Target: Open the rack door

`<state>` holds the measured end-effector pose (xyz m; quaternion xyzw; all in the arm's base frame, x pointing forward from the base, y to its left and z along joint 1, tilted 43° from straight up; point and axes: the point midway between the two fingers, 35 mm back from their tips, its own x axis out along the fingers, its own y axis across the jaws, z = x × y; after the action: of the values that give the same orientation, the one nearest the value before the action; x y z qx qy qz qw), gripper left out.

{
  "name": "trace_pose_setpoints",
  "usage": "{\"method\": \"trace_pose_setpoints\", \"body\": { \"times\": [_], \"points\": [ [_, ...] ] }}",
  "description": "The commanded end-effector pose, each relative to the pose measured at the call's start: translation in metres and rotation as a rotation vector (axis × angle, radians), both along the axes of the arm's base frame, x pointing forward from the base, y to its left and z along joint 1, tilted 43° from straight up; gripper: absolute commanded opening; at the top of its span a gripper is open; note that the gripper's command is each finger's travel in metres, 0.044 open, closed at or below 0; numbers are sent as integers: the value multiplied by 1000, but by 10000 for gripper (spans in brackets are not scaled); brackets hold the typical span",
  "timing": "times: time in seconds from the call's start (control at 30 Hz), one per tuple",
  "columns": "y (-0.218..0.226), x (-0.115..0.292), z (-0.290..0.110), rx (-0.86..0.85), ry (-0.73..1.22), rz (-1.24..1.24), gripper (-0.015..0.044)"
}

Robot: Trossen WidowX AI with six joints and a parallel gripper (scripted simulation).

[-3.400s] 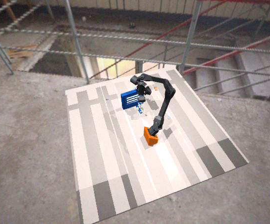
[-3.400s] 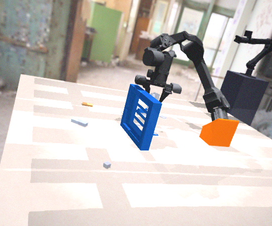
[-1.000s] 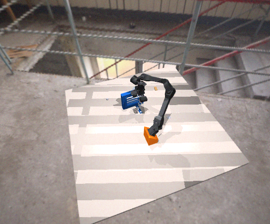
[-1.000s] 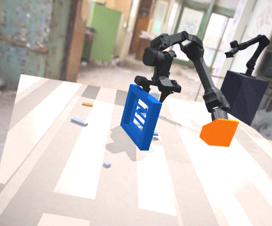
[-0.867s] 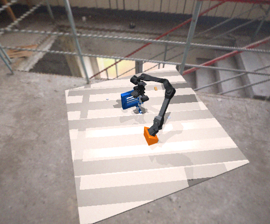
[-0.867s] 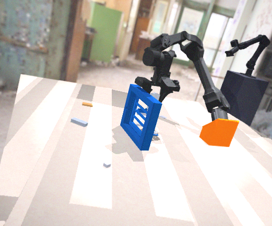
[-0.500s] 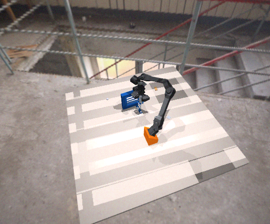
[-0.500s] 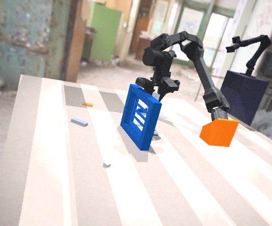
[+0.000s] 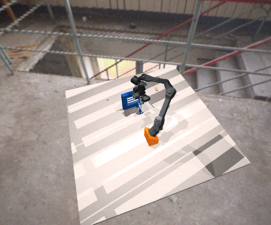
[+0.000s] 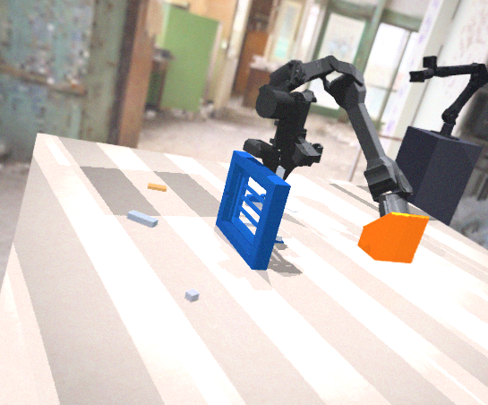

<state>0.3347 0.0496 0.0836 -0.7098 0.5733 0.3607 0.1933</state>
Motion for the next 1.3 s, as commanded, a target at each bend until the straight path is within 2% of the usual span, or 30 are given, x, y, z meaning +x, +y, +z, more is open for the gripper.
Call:
{"method": "trace_pose_setpoints", "body": {
  "times": [0.0, 1.27],
  "points": [
    [0, 0, 0, 1, 2, 3, 21],
    [12, -38, -15, 53, -419, -459, 21]
  ]
}}
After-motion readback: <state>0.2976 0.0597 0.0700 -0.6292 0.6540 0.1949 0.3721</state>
